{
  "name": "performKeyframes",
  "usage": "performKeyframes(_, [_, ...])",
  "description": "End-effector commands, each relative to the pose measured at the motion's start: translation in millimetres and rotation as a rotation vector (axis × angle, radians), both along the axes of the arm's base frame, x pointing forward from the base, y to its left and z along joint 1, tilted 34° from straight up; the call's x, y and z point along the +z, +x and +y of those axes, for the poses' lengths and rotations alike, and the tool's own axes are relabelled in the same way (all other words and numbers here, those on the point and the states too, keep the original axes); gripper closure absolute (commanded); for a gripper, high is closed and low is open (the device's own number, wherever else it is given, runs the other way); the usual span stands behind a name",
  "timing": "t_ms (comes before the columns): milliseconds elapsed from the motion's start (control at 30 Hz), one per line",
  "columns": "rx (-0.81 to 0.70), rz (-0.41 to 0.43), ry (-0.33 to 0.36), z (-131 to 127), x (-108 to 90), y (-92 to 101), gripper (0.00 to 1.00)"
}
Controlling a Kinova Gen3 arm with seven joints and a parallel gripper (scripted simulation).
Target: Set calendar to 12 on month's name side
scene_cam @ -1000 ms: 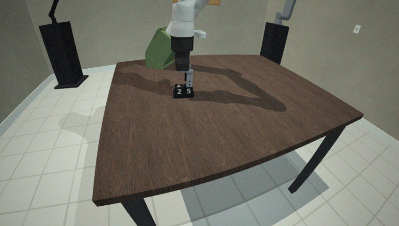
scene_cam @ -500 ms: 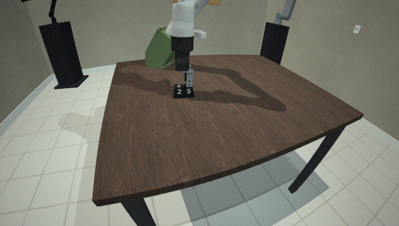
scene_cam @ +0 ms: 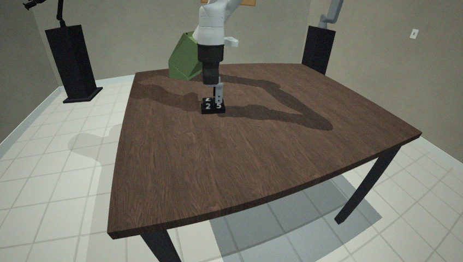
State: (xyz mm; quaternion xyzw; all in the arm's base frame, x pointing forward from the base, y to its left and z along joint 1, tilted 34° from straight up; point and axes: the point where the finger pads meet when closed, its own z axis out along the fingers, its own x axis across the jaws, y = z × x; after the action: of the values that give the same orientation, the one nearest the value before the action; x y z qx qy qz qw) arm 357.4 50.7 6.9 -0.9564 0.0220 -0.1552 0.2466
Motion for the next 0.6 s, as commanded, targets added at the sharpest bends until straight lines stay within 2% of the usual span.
performKeyframes(0, [0.009, 0.004, 0.002, 5.1, -3.1, -1.2, 0.1])
performKeyframes(567, [0.009, 0.004, 0.002, 13.7, -18.4, 4.3, 0.1])
